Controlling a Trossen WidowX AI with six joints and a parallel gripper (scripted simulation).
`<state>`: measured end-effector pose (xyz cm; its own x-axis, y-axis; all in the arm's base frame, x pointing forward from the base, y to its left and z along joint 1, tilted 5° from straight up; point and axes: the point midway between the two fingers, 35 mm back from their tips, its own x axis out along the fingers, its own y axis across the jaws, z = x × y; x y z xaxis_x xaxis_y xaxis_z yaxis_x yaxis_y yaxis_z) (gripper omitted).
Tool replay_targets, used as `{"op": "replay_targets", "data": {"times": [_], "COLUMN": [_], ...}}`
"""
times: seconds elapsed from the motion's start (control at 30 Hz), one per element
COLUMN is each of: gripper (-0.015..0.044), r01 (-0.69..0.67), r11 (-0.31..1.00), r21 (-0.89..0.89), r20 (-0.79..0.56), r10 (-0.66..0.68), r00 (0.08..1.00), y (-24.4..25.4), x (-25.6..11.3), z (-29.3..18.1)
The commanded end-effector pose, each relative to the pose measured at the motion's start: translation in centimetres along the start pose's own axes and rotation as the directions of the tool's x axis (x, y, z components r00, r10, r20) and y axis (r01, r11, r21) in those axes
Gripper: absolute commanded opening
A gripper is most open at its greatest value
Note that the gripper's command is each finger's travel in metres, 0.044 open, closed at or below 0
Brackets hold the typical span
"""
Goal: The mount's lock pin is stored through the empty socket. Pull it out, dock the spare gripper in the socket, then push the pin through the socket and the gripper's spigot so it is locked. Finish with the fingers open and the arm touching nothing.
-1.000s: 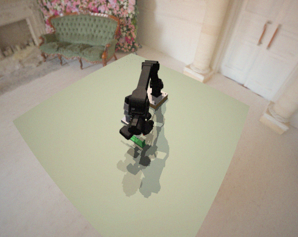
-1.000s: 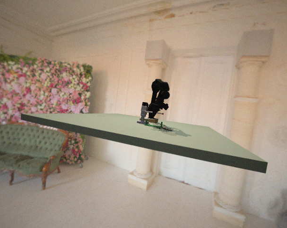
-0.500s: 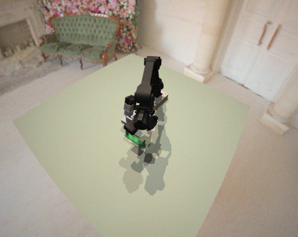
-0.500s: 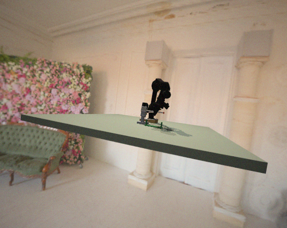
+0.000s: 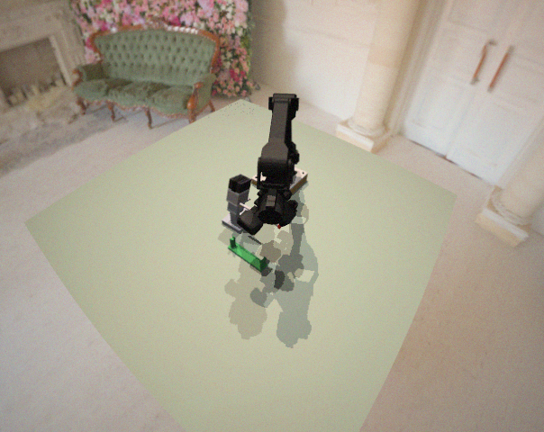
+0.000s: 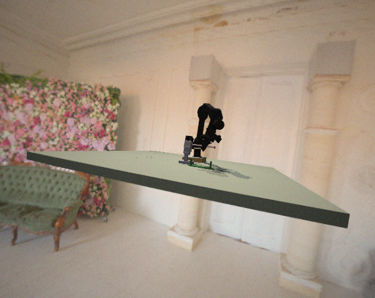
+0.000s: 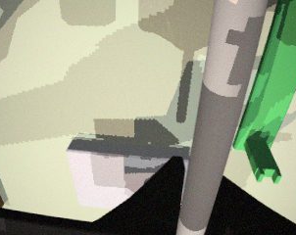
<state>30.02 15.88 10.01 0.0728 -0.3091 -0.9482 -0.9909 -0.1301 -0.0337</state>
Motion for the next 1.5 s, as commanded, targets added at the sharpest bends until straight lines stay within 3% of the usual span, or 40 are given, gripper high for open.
{"op": "replay_targets", "data": {"times": [0.0, 0.23, 0.73, 1.47], "gripper": [0.0, 0.0, 0.0, 0.0], "r01": [0.0, 0.0, 0.006, 0.007], "r11": [1.0, 1.0, 1.0, 1.0], "r21": [-0.003, -0.005, -0.008, -0.007], "r20": [0.006, 0.006, 0.009, 0.01], "r10": [0.0, 0.0, -0.006, -0.007], "r00": [1.0, 1.0, 1.0, 1.0], "y": [1.2, 1.9, 2.2, 2.0], "x": [-0.2, 0.2, 5.1, 5.0], "z": [0.0, 0.1, 1.4, 0.0]}}
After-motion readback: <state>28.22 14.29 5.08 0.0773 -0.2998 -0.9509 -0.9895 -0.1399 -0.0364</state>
